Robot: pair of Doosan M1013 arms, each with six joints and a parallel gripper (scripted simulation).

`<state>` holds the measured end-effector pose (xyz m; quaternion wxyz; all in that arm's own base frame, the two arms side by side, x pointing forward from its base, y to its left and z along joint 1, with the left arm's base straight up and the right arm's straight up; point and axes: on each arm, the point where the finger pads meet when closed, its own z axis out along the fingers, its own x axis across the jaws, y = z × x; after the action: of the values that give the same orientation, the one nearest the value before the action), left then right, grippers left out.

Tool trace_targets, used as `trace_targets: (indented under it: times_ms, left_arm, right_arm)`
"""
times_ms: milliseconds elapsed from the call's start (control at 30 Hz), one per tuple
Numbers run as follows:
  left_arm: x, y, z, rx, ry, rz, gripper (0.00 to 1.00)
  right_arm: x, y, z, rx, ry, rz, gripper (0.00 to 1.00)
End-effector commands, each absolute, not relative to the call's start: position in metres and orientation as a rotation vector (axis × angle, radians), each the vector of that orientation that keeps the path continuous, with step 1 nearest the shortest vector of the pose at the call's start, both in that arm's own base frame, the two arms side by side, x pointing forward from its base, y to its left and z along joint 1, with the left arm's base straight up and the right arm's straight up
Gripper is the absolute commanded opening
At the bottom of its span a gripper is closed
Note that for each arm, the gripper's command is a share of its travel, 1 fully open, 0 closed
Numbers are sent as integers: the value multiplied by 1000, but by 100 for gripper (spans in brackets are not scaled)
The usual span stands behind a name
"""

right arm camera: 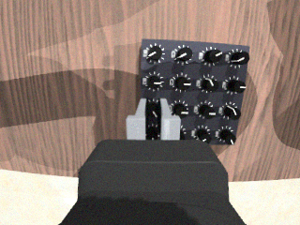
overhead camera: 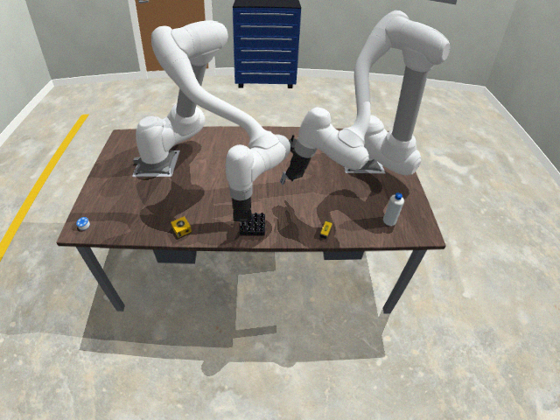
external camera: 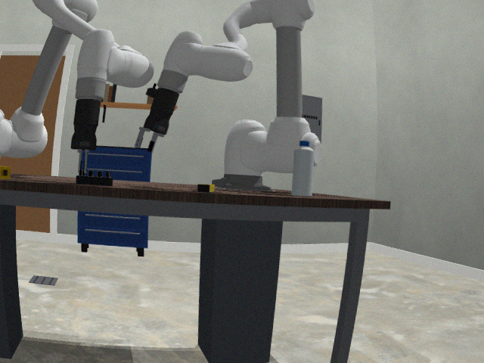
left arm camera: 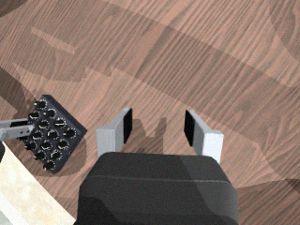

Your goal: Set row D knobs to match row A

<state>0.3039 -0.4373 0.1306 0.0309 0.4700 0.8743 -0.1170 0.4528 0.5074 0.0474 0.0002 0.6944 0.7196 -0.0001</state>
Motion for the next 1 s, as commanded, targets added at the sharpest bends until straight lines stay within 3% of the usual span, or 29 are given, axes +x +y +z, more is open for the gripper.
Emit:
trace_targets:
  times_ms: [0, 433, 467, 967]
  left_arm:
    - [304, -438, 131, 1448, 2693, -360, 100]
    - [304, -438, 131, 1448, 2693, -360, 100]
    - [304, -438, 131, 1448, 2693, -360, 100]
    - [304, -438, 131, 1448, 2693, -360, 100]
  right_arm:
    - [453, 508, 48, 2173, 2269, 2, 30]
    - [453, 508, 48, 2167, 2274, 2, 30]
    - [453, 508, 48, 2167, 2274, 2, 46]
    - [453, 508, 48, 2167, 2274, 2, 46]
